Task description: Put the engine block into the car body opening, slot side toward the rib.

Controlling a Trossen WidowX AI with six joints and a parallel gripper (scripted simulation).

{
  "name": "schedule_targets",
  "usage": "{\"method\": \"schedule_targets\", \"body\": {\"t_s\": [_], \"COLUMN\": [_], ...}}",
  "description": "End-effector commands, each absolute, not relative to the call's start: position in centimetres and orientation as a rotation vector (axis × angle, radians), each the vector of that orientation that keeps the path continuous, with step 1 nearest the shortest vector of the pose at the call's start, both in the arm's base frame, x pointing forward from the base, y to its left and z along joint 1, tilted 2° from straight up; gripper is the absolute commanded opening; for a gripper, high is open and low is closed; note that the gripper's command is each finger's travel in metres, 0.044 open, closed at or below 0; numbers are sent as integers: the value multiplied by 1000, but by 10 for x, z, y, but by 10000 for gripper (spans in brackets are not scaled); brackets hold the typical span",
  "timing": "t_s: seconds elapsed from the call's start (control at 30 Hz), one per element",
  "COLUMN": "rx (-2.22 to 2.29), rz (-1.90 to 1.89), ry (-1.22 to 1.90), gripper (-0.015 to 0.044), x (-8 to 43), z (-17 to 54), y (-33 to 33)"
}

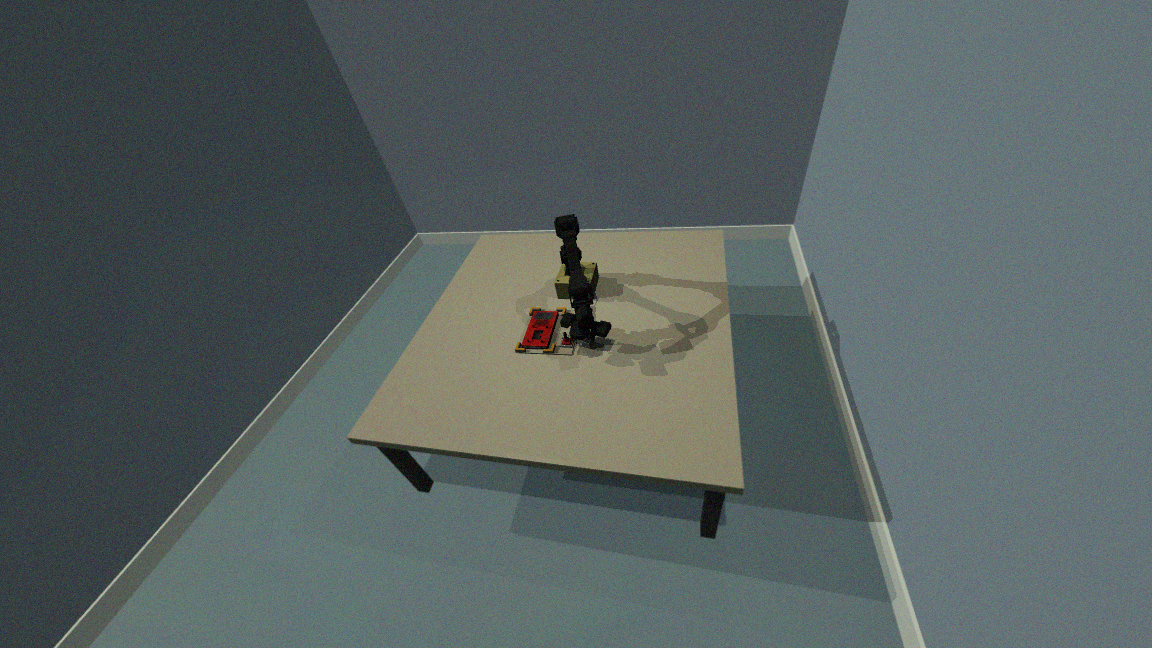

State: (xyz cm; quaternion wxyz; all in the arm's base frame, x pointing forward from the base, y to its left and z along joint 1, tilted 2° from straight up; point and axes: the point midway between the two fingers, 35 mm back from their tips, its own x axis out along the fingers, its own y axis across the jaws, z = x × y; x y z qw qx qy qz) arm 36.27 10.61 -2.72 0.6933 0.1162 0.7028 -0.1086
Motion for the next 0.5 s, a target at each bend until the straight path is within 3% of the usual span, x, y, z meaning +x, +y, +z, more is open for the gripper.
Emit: {"method": "schedule_targets", "body": {"t_s": [0.0, 0.47], "rx": [268, 268], "rz": [-237, -237], "ry": [1555, 1554], "gripper": [0, 0], "x": [369, 372], "z": [-12, 31], "y": [107, 103]}}
